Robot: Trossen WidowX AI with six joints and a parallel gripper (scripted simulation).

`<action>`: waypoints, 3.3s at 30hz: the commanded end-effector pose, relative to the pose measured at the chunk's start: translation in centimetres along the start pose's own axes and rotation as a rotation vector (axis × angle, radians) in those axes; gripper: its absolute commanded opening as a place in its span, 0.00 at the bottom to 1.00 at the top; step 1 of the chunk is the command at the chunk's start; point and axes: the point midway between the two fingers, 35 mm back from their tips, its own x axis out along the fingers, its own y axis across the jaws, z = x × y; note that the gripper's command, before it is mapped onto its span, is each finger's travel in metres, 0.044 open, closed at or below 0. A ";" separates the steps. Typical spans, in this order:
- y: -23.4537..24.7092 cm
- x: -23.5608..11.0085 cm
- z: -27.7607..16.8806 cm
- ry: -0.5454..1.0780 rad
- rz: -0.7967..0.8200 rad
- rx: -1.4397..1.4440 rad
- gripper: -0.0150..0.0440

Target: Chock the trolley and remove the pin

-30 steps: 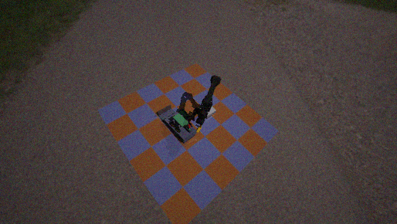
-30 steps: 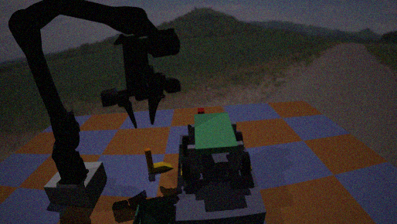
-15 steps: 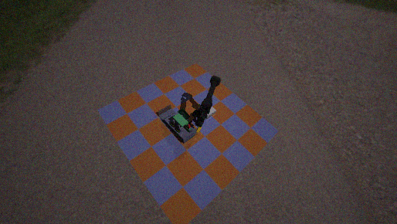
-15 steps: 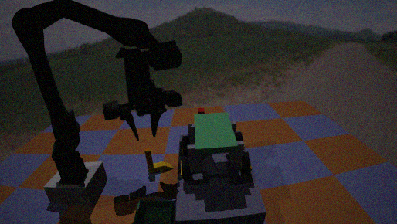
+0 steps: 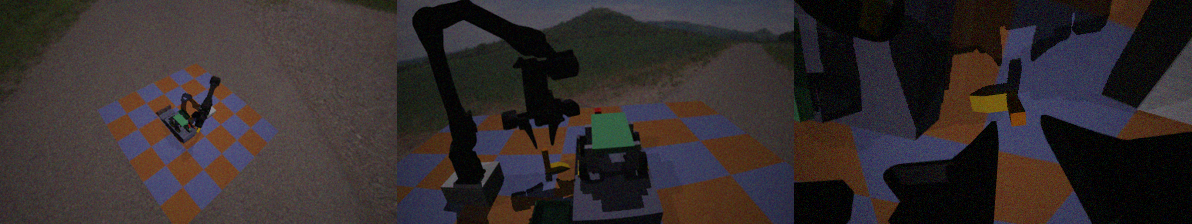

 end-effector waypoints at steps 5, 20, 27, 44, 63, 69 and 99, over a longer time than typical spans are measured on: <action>-0.1 1.4 -0.1 0.006 -0.003 0.006 0.58; -0.1 3.1 -0.1 0.006 -0.004 0.006 0.58; -0.1 4.2 -0.1 0.006 -0.004 0.006 0.58; -0.1 4.4 0.0 0.000 -0.002 0.000 0.27; -0.6 -1.5 0.2 0.005 -0.004 0.006 0.25; -0.6 -3.3 0.3 0.005 -0.004 0.006 0.25; -0.1 -10.2 0.0 0.005 -0.003 -0.017 0.25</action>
